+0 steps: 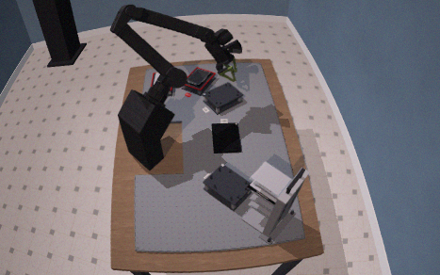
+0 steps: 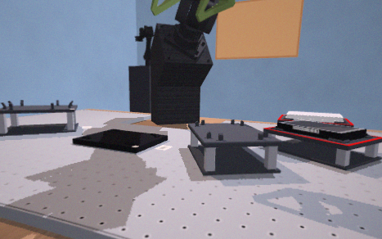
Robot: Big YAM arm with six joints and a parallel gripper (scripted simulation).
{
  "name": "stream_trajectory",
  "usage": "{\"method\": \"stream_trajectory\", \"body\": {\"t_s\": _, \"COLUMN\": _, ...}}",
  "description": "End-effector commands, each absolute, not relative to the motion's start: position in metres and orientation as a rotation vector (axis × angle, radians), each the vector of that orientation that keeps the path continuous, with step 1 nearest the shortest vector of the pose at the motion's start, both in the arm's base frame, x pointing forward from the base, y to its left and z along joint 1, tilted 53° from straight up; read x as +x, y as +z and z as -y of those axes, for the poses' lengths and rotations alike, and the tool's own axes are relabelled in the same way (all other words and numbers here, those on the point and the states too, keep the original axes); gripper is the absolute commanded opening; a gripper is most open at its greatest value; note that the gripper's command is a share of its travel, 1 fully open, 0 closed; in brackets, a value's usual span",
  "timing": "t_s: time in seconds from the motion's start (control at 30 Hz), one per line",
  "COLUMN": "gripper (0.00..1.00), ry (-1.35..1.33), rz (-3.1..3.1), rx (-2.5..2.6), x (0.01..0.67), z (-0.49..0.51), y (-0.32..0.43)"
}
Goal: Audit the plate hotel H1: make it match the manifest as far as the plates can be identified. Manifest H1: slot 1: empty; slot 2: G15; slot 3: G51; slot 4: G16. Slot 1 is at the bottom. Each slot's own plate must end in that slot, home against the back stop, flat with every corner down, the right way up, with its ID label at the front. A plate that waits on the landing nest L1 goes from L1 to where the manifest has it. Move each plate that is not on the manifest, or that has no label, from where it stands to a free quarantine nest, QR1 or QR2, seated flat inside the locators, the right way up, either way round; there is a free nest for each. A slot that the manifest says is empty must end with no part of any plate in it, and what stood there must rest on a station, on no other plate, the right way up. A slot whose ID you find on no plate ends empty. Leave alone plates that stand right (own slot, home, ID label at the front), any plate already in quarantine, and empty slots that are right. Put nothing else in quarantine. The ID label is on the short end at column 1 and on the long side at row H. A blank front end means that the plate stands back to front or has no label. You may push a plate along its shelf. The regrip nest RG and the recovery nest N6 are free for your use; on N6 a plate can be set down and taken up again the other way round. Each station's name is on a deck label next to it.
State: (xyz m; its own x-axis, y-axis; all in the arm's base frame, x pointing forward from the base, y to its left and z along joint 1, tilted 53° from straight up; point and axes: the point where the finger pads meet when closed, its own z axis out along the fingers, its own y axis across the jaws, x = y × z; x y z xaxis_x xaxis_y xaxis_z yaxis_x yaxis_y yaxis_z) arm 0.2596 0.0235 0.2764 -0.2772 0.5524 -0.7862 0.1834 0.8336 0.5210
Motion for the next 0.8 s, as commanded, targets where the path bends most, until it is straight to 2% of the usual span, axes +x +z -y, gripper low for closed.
{"method": "stream_trajectory", "body": {"t_s": 0.0, "gripper": 1.0, "ry": 0.471, "rz": -1.801, "rx": 0.638, "x": 0.2588, "z": -0.0274, "y": 0.3009}}
{"method": "stream_trajectory", "body": {"t_s": 0.77, "gripper": 1.0, "ry": 0.55, "rz": -1.687, "rx": 1.033, "x": 0.2599, "z": -0.0277, "y": 0.3033}}
